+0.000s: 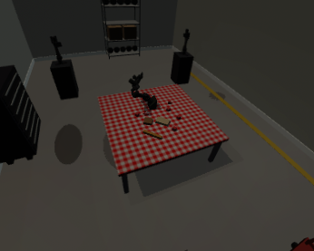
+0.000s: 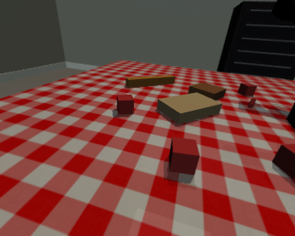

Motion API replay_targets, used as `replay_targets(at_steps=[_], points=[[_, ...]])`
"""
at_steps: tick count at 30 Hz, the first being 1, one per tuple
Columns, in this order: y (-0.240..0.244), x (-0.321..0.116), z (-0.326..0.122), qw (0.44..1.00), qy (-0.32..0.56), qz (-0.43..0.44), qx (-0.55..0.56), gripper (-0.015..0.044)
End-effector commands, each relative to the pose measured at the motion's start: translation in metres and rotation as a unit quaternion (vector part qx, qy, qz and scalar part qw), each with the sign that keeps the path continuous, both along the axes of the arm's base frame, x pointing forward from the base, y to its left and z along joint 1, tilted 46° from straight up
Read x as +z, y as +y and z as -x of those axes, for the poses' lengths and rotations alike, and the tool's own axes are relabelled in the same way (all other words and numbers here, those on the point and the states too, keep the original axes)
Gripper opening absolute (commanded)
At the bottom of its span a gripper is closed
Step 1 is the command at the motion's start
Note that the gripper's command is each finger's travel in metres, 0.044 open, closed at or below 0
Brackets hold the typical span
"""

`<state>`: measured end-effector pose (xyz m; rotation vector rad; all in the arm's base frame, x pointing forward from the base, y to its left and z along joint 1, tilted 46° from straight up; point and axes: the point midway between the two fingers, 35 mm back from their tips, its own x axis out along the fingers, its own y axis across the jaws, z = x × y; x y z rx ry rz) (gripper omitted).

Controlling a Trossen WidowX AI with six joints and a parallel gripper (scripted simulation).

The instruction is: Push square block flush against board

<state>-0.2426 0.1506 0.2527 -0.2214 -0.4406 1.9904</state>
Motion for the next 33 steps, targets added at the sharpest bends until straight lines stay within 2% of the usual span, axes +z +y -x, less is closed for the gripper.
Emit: replay_targets(at_steps=[1,5,15,33], points=[[0.000,0.000,0.000,1.000,0.000,0.000,0.000,0.0374],[0.008,-0.001,0.000,1.000,0.000,0.002,-0.006,0.0269],[0.069,-0.013,-0.021,0.993,-0.031,0.034,-0.106,0.0006],[0.170,-0.041,-0.109,0.942,-0.076,0.119,-0.305,0.0000]])
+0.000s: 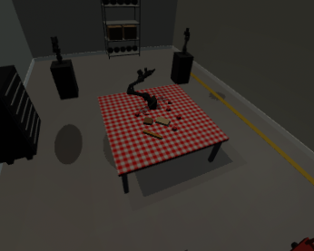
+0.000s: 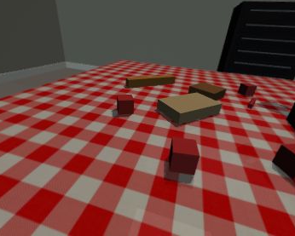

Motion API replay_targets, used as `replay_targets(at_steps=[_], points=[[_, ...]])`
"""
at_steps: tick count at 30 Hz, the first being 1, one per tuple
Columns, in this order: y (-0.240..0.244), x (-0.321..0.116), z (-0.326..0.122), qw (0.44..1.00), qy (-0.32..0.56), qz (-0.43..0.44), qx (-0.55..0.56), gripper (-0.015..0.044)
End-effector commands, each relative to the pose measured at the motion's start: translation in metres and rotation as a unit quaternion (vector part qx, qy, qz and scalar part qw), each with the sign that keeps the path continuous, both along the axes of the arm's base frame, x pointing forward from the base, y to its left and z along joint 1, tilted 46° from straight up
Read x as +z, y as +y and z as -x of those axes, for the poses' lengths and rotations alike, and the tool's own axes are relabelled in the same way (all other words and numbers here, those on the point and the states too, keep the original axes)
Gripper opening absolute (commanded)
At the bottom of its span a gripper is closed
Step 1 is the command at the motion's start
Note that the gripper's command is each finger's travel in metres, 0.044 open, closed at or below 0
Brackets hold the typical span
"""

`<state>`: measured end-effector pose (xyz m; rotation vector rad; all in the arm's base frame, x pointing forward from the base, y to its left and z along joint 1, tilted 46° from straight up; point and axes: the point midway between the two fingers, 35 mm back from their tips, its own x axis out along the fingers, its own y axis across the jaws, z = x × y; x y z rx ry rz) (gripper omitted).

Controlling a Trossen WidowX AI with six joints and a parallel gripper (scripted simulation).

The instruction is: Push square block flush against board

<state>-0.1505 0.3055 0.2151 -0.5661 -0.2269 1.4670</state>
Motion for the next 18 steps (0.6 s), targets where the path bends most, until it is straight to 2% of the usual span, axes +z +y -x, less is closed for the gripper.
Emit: replay_targets(at_steps=[1,18], points=[[0.018,-0.005,-0.021,0.999,-0.005,0.016,-0.034,0.0000],[0.070,-0.036,-0.156,0.963,0.011,0.103,-0.250,0.0000]])
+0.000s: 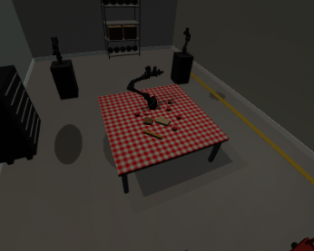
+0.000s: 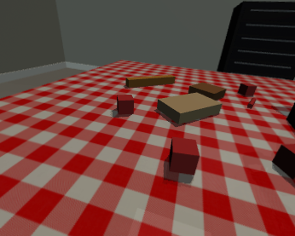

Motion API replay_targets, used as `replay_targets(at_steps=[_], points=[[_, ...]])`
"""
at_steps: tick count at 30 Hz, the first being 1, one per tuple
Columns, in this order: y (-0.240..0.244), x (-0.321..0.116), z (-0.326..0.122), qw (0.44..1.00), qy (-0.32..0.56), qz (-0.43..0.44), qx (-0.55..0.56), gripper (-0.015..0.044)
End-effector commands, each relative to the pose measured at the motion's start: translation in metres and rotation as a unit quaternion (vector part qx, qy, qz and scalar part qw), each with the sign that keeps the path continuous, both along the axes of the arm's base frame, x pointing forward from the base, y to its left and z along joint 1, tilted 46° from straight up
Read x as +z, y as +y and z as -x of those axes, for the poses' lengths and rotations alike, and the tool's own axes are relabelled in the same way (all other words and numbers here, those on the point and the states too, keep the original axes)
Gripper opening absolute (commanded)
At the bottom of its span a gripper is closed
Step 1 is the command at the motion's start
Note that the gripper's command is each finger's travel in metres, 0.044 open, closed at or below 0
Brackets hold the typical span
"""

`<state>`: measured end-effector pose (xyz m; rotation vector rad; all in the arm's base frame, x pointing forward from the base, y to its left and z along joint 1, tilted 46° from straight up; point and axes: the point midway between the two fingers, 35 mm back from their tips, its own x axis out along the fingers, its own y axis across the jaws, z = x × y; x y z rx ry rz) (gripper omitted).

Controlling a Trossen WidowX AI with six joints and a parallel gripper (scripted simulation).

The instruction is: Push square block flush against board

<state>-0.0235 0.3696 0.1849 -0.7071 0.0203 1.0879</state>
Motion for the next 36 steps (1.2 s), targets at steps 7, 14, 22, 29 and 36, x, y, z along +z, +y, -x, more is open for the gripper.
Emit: replay_targets(at_steps=[7,14,22,29,36], points=[[0.007,-0.019,-0.094,0.988,0.027,0.046,-0.148,0.0000],[-0.006,-0.032,-0.160,0.964,0.046,0.067,-0.253,0.0000],[-0.036,-0.048,-0.231,0.923,0.072,0.075,-0.371,0.0000],[-0.069,-0.059,-0.284,0.879,0.105,0.064,-0.461,0.0000],[-0.114,-0.070,-0.331,0.824,0.125,0.076,-0.548,0.0000]])
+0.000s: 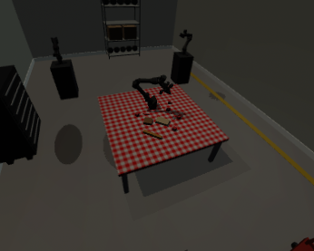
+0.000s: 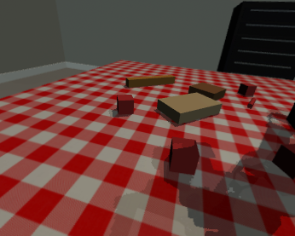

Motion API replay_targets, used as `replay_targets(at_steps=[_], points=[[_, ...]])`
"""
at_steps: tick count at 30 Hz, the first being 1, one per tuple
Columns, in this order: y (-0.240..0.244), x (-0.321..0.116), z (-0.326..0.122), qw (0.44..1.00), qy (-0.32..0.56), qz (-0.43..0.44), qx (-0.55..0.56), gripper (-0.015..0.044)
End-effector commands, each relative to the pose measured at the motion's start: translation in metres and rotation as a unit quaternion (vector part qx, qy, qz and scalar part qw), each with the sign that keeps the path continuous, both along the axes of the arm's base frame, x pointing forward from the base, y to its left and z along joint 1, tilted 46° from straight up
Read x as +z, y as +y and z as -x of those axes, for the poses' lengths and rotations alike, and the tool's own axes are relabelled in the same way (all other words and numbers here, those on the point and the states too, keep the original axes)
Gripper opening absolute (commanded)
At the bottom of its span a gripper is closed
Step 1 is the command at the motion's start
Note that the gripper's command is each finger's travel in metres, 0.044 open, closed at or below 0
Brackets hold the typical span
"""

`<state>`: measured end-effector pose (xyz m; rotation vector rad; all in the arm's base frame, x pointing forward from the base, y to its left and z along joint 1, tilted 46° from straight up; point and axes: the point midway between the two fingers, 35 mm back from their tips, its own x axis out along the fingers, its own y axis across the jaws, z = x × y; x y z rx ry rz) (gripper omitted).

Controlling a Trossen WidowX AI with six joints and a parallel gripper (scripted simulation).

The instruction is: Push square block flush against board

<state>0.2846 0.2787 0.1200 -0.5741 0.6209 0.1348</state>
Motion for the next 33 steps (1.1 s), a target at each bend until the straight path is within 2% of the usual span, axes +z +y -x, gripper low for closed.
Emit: replay_targets(at_steps=[1,15,25,33], points=[[-0.030,-0.007,-0.029,0.998,0.015,0.003,-0.067,0.0000],[-0.141,-0.026,-0.096,0.963,0.057,0.025,-0.263,0.0000],[-0.225,-0.046,-0.114,0.913,0.112,0.039,-0.391,0.0000],[-0.298,-0.056,-0.116,0.850,0.156,0.057,-0.500,0.0000]])
